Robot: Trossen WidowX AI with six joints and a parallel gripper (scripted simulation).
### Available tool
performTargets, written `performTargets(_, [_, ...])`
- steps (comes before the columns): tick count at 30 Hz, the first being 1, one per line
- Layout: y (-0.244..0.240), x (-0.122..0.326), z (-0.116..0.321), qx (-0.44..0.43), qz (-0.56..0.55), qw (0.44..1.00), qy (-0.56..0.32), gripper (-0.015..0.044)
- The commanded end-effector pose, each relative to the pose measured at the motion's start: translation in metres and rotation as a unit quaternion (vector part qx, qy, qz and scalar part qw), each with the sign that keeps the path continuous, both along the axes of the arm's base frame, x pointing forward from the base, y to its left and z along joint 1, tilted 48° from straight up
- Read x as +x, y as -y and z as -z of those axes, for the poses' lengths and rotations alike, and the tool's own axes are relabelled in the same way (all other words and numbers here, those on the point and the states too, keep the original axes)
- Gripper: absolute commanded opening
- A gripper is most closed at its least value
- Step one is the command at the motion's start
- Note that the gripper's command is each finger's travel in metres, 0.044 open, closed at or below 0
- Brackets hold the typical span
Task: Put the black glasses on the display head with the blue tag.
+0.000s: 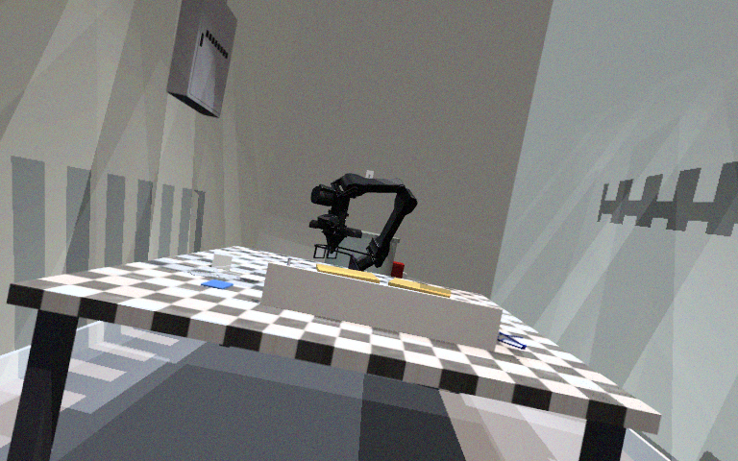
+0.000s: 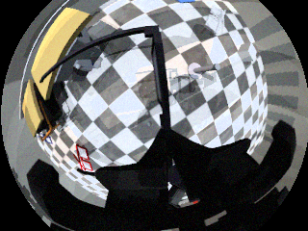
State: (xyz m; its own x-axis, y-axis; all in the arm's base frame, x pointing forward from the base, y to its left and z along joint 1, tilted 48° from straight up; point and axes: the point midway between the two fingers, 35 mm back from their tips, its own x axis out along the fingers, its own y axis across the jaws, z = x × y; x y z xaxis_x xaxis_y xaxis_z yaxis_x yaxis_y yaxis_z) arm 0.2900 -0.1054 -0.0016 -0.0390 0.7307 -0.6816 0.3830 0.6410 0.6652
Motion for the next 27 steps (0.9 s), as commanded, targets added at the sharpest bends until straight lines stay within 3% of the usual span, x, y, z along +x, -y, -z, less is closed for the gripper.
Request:
performTargets(1, [-0.019, -0.003, -0.016, 0.004, -0.038, 0.998, 0.044, 0.0])
performTargets(27, [-0.044, -0.005, -0.015, 0.007, -0.069, 0.995, 0.076, 0.0])
